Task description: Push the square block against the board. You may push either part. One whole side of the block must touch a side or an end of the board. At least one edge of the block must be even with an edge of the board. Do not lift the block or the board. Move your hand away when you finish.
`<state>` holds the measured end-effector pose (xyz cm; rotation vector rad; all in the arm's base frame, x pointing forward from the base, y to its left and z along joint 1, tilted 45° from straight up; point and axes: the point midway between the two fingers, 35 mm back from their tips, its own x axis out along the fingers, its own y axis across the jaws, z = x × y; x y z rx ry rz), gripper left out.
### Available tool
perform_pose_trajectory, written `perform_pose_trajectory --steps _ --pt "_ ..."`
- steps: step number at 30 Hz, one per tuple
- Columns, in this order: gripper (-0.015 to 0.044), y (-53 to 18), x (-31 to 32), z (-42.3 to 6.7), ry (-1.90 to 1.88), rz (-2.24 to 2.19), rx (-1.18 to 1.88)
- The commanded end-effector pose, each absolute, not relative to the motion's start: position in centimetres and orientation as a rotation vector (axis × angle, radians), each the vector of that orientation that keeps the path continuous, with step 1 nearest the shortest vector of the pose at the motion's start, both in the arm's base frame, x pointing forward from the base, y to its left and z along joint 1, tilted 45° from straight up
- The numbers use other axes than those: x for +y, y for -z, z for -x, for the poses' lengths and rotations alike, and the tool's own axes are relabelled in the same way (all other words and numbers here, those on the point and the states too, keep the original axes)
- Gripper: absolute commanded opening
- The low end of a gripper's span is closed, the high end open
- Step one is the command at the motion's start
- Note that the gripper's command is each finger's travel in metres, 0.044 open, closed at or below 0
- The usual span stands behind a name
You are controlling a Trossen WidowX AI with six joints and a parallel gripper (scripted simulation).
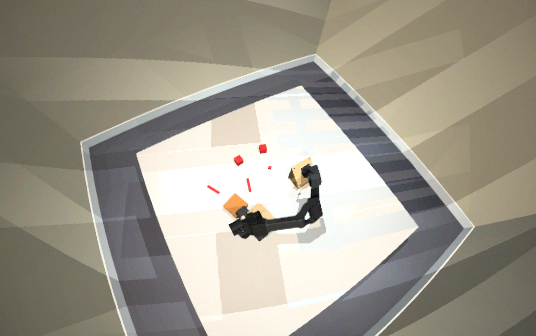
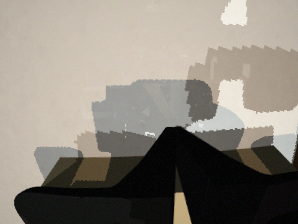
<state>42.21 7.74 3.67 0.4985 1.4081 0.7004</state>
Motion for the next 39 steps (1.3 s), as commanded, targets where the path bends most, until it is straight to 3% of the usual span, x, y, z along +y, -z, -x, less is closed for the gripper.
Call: perform_pose_trajectory --steps 1,39 --pt "0.0 -4.0 7.7 -41.9 -0.701 -0.498 1.399" --pt "0.0 -3.5 7.4 -38.9 -0.7 -0.498 1.401"
